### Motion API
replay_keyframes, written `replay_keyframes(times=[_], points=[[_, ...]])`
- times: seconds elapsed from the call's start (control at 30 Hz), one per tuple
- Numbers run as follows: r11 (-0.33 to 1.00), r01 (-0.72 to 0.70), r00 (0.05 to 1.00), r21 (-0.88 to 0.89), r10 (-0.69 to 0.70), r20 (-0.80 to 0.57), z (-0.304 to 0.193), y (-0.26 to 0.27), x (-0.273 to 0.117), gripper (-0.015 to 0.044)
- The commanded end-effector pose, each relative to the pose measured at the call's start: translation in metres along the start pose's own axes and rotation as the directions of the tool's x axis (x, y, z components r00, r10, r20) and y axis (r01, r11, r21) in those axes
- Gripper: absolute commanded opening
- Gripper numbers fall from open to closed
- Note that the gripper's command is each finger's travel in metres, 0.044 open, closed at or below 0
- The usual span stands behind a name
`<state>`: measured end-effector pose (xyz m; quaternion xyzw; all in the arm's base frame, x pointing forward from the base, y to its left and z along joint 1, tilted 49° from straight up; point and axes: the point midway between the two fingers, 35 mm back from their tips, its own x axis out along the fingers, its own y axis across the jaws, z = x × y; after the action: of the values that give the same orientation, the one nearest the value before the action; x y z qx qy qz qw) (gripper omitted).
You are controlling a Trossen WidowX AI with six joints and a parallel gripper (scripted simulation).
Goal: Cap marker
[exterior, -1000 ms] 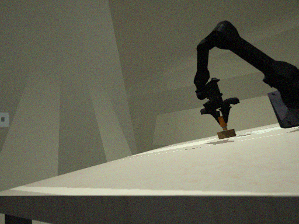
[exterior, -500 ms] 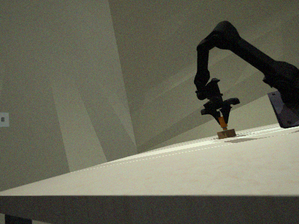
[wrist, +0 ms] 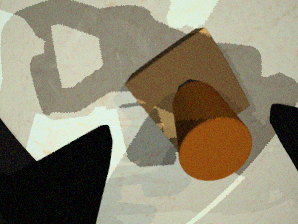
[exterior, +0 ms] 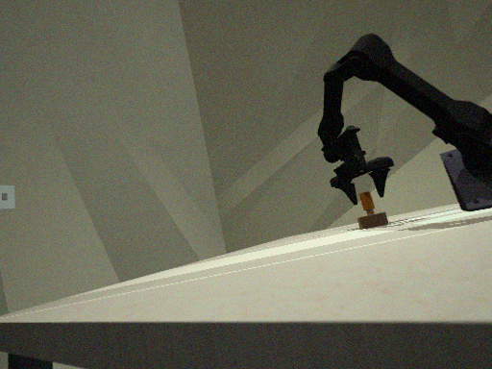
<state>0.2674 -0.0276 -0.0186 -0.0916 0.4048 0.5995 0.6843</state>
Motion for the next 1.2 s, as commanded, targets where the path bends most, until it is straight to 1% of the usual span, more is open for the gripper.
replay_keyframes(times=[0.0,0.07,0.17,0.23,0.33,0.43,0.53,0.6,0.73,1.17], points=[[1.000,0.023,1.000,-0.007,-0.023,-0.004,-0.002,-0.004,-0.043,0.0440],[1.000,0.021,1.000,-0.007,-0.021,-0.003,-0.002,-0.002,-0.063,0.0440],[1.000,0.021,1.000,-0.007,-0.021,-0.003,-0.002,-0.001,-0.065,0.0440],[0.998,0.021,1.000,0.058,-0.021,-0.002,-0.002,-0.001,-0.065,0.0387],[0.944,0.021,1.000,0.329,-0.021,-0.001,-0.002,-0.002,-0.062,0.0309],[0.808,0.017,1.000,0.589,-0.022,0.000,-0.002,-0.002,-0.060,0.0230],[0.603,0.012,1.000,0.798,-0.022,0.002,-0.001,-0.002,-0.058,0.0151],[0.494,0.009,1.000,0.869,-0.022,0.002,-0.001,-0.002,-0.056,0.0099],[0.480,0.009,1.000,0.877,-0.022,0.002,-0.001,-0.002,-0.056,0.0000],[0.480,0.009,1.000,0.877,-0.022,0.002,-0.001,-0.002,-0.053,0.0000]])
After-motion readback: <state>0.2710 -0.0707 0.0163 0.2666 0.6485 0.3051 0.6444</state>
